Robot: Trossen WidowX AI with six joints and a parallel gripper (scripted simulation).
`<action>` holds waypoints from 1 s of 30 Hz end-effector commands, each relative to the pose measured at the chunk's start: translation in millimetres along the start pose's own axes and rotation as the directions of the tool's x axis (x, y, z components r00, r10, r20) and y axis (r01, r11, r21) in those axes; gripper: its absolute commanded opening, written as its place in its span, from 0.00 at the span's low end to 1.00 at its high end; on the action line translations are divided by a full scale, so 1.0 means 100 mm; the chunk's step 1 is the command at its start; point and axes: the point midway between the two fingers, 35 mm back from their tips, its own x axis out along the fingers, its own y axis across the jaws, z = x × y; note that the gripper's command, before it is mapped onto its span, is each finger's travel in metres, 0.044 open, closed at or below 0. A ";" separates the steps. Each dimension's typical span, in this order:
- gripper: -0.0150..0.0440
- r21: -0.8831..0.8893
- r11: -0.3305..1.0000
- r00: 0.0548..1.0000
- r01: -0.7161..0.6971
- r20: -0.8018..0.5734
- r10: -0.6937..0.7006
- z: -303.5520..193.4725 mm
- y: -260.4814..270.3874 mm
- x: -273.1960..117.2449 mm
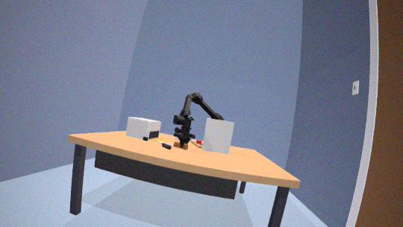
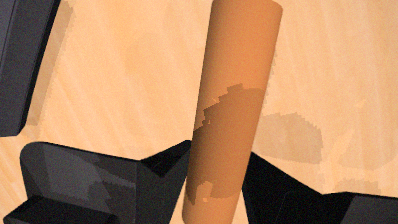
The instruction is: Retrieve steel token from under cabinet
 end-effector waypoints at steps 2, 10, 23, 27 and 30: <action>0.25 -0.045 0.999 1.000 -0.002 0.002 0.002 0.01 0.01 -0.01; 0.25 -0.107 0.994 1.000 -0.002 0.002 0.002 0.01 0.02 -0.01; 0.59 -0.089 0.996 1.000 -0.001 0.000 0.001 0.00 0.00 0.00; 0.71 -0.090 0.996 1.000 -0.002 0.002 0.002 0.00 0.00 0.00; 0.71 -0.088 0.996 1.000 -0.002 0.002 0.002 0.00 0.00 0.01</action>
